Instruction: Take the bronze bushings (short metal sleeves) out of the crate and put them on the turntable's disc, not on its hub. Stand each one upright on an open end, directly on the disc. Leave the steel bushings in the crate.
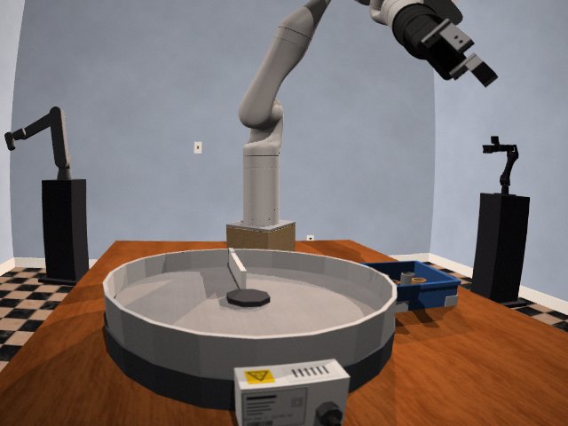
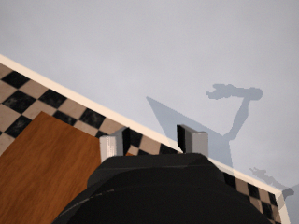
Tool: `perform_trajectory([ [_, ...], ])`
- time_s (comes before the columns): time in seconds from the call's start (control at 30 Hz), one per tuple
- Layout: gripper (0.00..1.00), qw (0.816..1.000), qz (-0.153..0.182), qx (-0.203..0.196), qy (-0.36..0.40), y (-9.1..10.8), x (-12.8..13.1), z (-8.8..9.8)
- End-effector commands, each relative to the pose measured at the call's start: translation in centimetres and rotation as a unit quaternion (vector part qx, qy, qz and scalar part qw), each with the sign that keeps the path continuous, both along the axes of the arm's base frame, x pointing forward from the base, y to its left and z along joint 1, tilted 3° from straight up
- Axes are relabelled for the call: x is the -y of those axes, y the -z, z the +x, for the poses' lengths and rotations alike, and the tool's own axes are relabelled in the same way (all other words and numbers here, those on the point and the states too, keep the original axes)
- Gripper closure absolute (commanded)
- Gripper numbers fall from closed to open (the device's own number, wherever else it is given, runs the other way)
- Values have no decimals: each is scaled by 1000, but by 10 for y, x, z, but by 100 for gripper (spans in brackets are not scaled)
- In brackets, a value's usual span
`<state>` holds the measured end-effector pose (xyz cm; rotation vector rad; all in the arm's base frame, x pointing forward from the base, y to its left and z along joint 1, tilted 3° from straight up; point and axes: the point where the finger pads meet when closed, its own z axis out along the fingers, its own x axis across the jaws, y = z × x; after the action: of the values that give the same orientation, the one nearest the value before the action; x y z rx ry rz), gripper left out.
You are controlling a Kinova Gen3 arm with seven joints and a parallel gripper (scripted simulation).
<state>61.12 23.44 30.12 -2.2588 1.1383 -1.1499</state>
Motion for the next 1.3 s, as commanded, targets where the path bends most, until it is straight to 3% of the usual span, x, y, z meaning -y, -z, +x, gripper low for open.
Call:
perform_trajectory([
  [0.0, 0, 1000, 1, 1, 0, -1, 0, 0],
  [0.77, 0, 1000, 2, -3, 7, 1, 7, 0],
  [1.03, 0, 998, 10, -26, 58, 17, 55, -3],
  [1.1, 0, 998, 10, -26, 58, 17, 55, -3],
  [1.27, 0, 991, 23, -57, 119, 36, 110, -14],
])
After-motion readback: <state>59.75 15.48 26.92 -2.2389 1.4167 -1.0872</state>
